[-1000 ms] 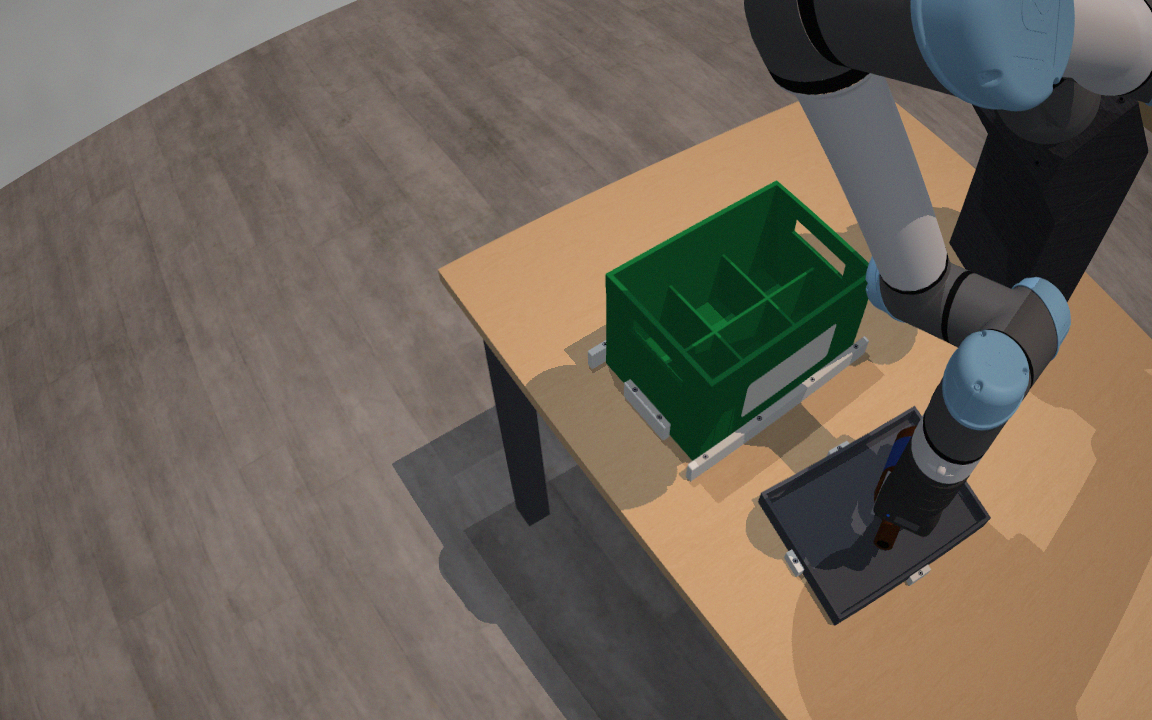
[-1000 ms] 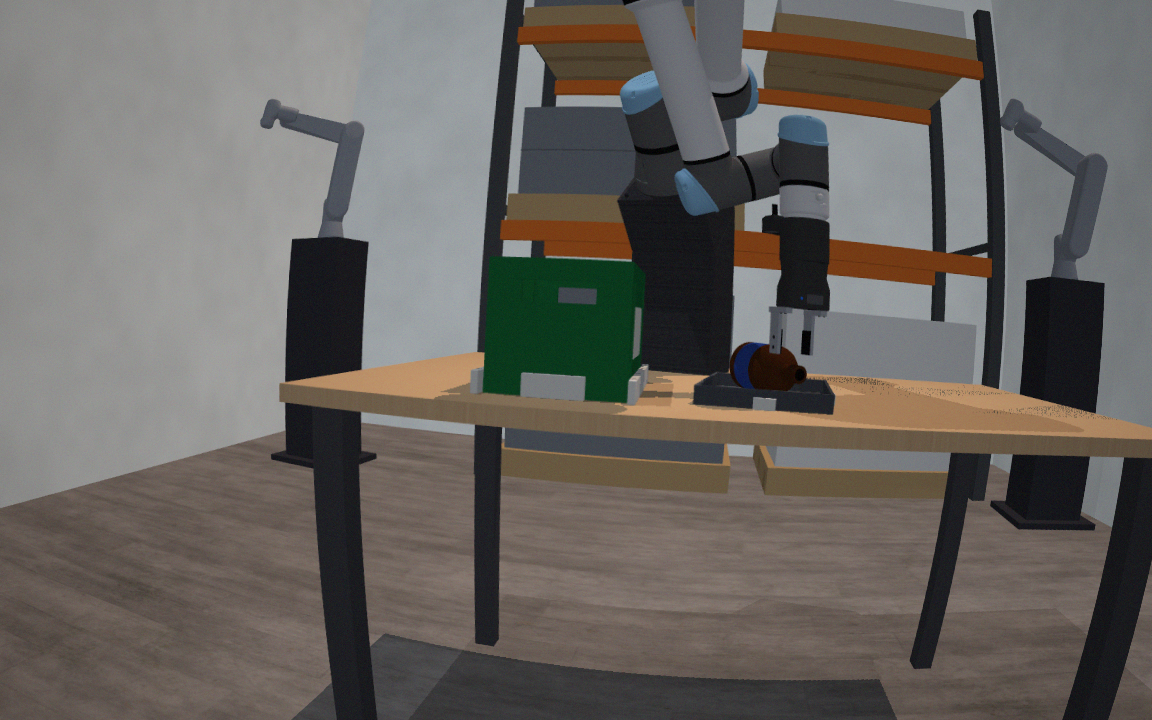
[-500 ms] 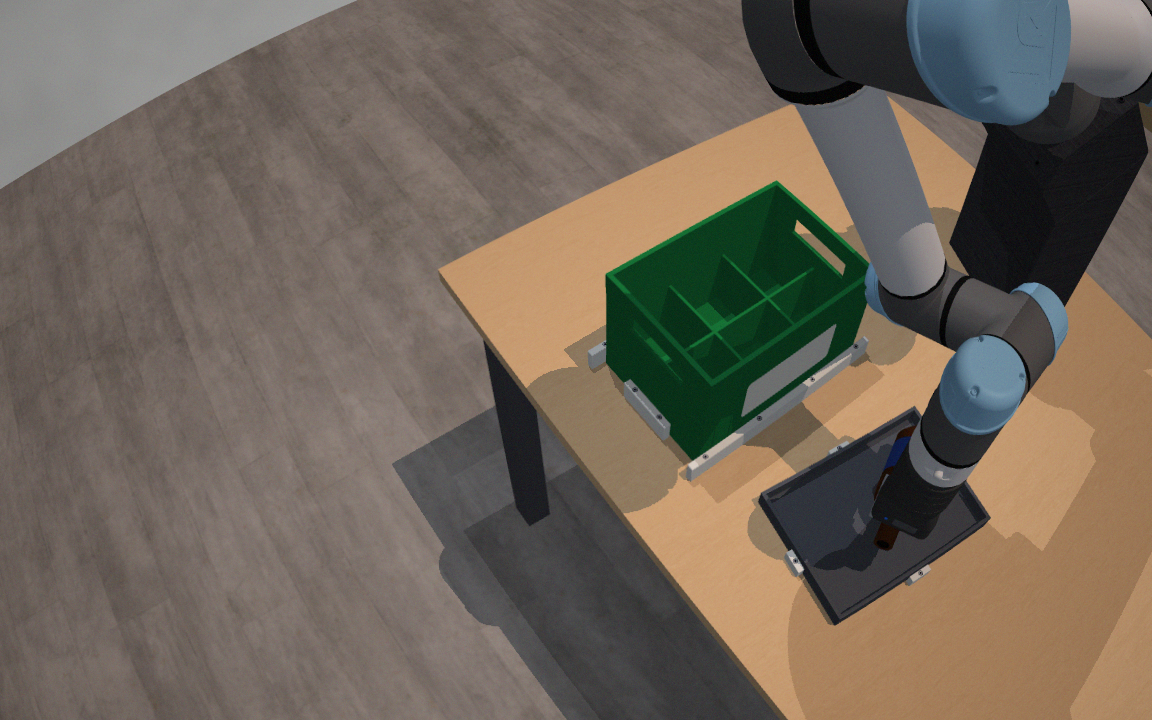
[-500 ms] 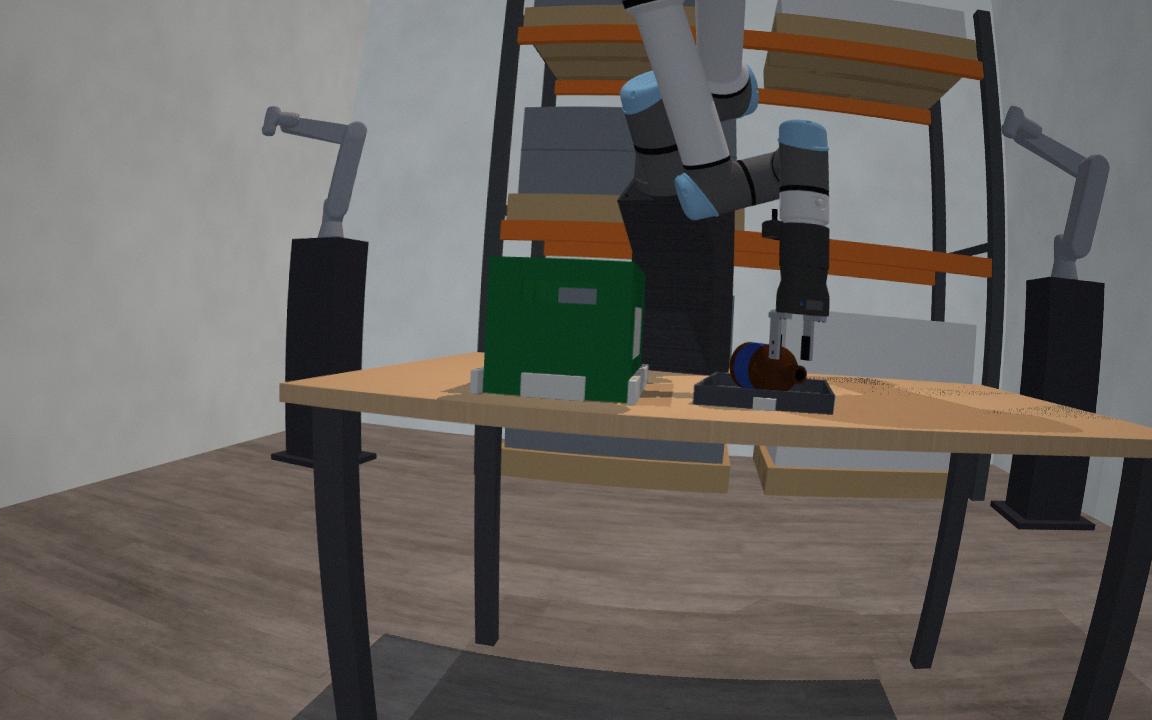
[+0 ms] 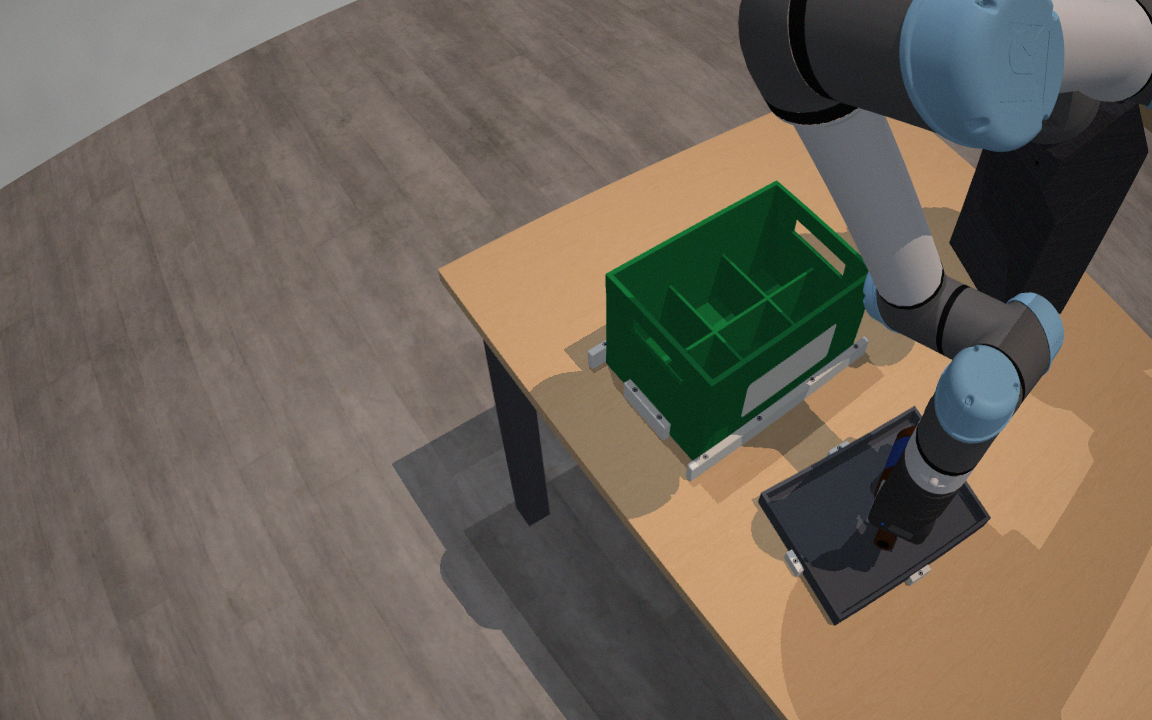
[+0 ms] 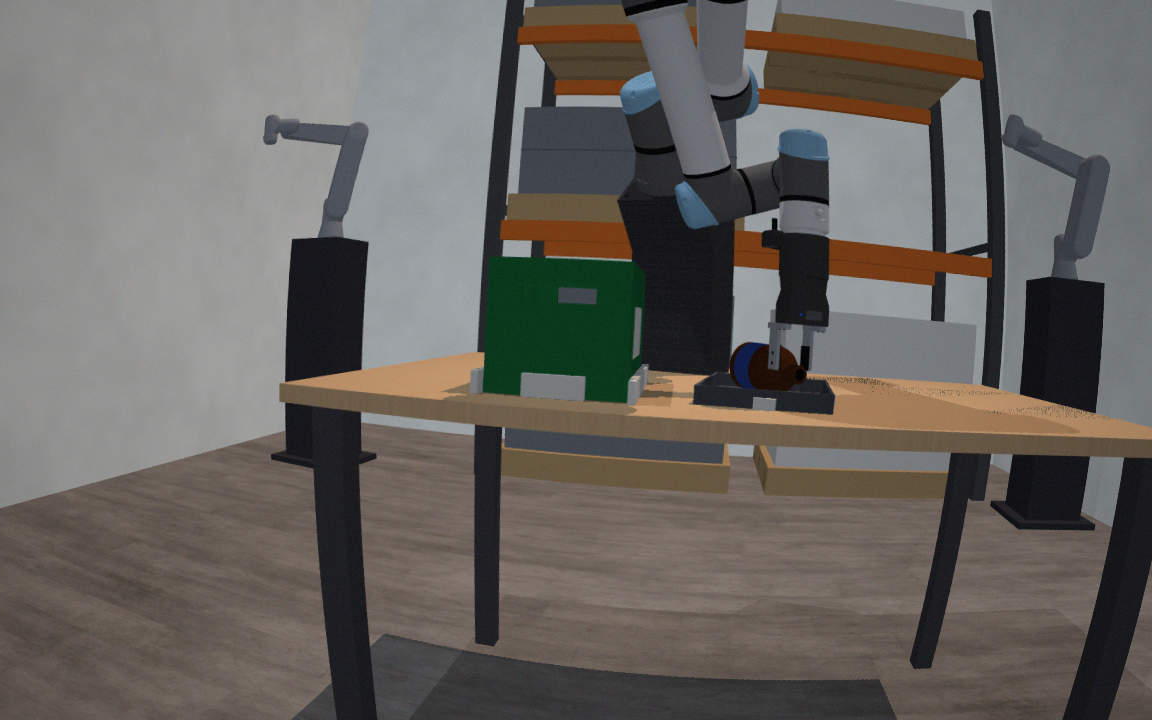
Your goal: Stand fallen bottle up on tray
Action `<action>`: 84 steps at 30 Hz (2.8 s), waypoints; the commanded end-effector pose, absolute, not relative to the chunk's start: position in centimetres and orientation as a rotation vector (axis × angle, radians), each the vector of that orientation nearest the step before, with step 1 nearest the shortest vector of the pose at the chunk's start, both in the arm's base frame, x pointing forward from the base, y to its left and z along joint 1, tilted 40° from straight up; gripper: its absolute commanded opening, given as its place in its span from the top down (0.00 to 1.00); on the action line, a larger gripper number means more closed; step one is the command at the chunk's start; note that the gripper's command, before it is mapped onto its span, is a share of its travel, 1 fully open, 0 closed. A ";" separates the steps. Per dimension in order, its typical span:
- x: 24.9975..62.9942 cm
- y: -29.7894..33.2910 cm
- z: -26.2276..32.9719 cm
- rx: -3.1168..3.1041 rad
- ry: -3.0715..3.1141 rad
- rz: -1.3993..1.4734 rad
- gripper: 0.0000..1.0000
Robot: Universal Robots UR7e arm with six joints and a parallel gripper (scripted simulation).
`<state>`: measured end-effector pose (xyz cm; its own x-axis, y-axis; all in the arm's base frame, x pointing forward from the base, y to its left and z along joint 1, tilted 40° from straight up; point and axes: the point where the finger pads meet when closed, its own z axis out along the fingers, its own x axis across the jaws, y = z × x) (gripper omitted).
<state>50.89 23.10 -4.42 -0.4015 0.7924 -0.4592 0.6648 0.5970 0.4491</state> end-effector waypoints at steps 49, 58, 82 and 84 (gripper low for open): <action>52.1 23.0 -5.6 1.146 2.174 0.260 0.00; 52.1 23.0 -5.6 1.146 2.174 0.260 0.00; 52.1 22.9 -5.6 1.146 2.175 0.259 1.00; 52.1 22.9 -5.6 1.146 2.175 0.259 1.00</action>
<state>51.97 22.97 -5.65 -0.4016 0.7923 -0.4593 0.6630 0.5975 0.4509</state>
